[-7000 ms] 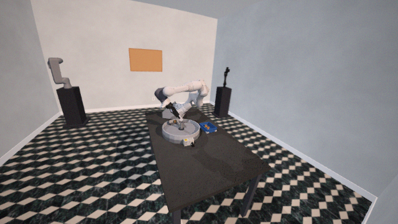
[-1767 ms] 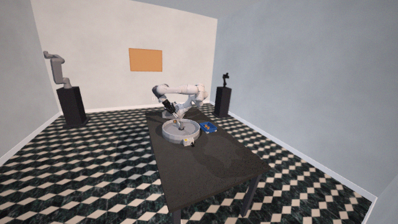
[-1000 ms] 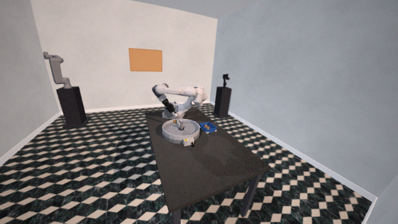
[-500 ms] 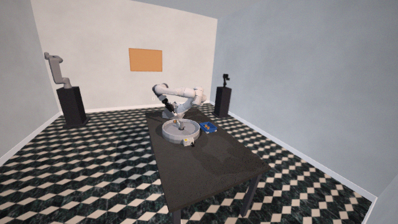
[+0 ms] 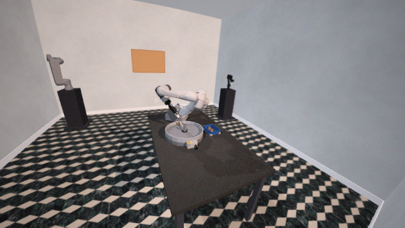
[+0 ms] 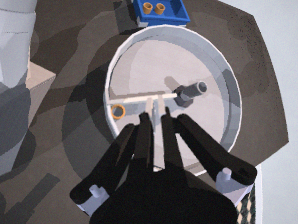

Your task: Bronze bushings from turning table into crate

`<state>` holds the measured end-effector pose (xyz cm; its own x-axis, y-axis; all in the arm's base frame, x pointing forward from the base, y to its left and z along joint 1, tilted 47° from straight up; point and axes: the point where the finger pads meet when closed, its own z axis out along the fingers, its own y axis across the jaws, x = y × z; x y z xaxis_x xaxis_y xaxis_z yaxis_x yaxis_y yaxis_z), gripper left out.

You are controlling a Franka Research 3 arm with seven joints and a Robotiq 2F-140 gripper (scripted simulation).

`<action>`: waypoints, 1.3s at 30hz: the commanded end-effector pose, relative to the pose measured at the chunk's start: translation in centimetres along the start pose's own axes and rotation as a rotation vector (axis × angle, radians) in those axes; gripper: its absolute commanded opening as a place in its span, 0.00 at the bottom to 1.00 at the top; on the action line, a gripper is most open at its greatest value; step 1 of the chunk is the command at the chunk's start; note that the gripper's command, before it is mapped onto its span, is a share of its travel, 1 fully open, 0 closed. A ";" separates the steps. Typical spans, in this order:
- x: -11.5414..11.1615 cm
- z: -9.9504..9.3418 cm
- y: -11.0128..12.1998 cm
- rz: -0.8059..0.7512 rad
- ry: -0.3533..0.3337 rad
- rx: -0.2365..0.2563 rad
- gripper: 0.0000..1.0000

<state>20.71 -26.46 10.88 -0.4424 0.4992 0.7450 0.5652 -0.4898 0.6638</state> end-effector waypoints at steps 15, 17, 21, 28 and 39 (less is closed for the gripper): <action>0.7 -0.5 -1.2 0.424 -0.010 -0.031 0.06; 0.8 -0.6 -1.4 0.462 -0.011 -0.033 0.06; 0.9 -0.6 -1.6 0.500 -0.012 -0.036 0.06; 1.2 -0.9 -2.3 0.665 -0.015 -0.049 0.06; 1.5 -1.2 -3.1 0.836 -0.016 -0.064 0.06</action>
<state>17.40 -25.04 9.75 0.0416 0.0536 0.9977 0.6780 -0.7350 0.0112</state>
